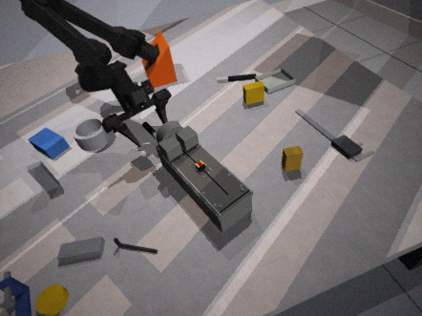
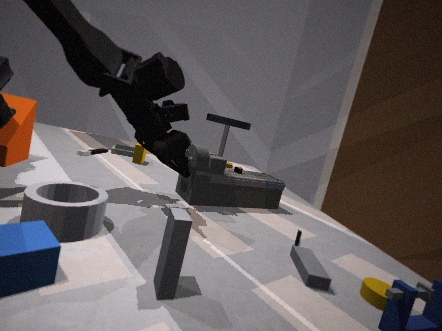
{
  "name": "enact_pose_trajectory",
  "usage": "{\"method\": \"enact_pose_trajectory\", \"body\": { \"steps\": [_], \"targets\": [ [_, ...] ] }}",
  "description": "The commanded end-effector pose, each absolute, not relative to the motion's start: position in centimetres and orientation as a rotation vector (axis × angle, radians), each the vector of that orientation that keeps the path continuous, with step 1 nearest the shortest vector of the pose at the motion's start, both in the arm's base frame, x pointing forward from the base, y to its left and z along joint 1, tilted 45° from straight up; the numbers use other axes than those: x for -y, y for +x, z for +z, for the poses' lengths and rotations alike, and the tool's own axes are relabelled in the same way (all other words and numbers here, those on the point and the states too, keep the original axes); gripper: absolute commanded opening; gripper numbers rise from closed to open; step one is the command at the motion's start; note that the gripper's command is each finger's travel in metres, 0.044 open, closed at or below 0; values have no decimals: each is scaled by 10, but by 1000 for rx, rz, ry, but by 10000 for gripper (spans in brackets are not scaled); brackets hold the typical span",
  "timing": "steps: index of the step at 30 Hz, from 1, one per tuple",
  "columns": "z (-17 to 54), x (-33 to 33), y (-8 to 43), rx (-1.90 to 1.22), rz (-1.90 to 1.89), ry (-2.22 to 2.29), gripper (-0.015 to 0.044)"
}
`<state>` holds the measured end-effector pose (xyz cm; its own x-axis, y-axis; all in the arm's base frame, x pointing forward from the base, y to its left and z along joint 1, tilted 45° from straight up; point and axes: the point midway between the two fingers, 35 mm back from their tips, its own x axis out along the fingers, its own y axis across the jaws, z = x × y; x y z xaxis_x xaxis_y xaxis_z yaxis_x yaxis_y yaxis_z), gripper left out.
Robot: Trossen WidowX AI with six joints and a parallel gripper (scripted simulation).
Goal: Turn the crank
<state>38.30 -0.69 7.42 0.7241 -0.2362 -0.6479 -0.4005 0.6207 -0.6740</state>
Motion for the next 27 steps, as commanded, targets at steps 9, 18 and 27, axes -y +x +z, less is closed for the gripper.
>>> {"method": "enact_pose_trajectory", "body": {
  "steps": [9, 18, 27],
  "targets": [
    [107, -25, 379, -783, 105, -917, 440],
    [147, -70, 373, -789, 118, -916, 440],
    [159, -92, 385, -785, 81, -896, 440]
  ]
}}
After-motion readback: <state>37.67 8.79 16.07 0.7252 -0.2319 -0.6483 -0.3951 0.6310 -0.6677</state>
